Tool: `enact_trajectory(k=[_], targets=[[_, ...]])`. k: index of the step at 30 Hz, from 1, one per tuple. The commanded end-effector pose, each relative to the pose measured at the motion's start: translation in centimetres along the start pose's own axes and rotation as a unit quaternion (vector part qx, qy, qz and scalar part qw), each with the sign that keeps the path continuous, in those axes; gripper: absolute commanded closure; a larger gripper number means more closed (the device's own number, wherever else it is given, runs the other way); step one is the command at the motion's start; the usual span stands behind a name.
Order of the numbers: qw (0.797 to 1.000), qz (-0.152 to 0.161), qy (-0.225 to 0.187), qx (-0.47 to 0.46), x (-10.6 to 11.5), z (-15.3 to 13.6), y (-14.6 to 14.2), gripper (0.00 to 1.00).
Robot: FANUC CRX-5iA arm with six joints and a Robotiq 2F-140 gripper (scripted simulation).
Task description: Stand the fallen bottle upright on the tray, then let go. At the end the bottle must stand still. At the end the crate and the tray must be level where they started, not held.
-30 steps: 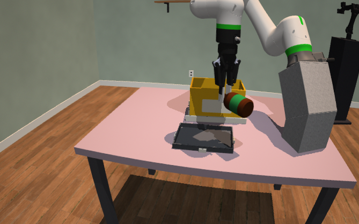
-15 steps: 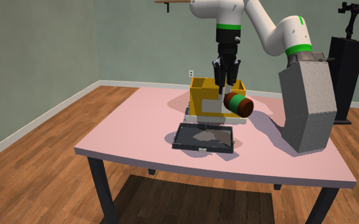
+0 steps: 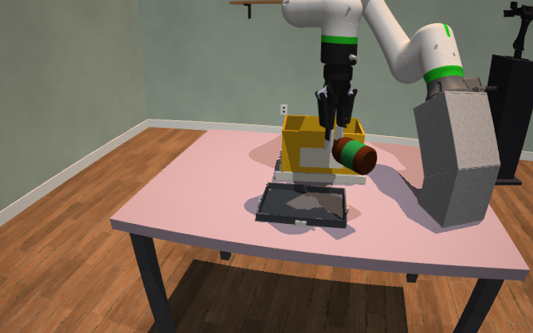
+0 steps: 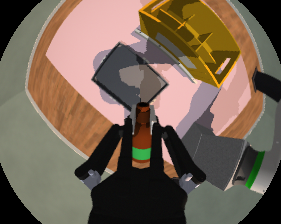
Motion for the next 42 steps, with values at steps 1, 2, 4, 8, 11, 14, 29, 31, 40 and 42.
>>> enact_trajectory(k=[1,2,4,8,11,14,29,31,40,42], targets=[[1.0,0.0,0.0,0.004,0.02,0.0,-0.02,1.0],[1.0,0.0,0.0,0.007,0.02,0.0,-0.02,1.0],[1.0,0.0,0.0,0.014,0.02,0.0,-0.02,1.0],[1.0,0.0,0.0,0.031,0.02,0.0,-0.02,1.0],[0.999,0.0,0.0,0.043,0.02,0.0,-0.02,1.0],[0.999,0.0,0.0,0.052,0.02,0.0,-0.02,1.0],[0.998,0.0,0.0,0.06,0.02,0.0,-0.02,1.0],[0.998,0.0,0.0,0.06,0.02,0.0,-0.02,1.0],[0.998,0.0,0.0,0.06,0.02,0.0,-0.02,1.0],[0.998,0.0,0.0,0.06,0.02,0.0,-0.02,1.0]])
Point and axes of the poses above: the point where the finger pads meet when closed, its own x axis back along the fingers, its own y axis across the jaws, z = x × y, the point moved 10 cm from there along x, back along the fingers, and after that the axes turned 7 degrees about x, right-handed, at the moved point
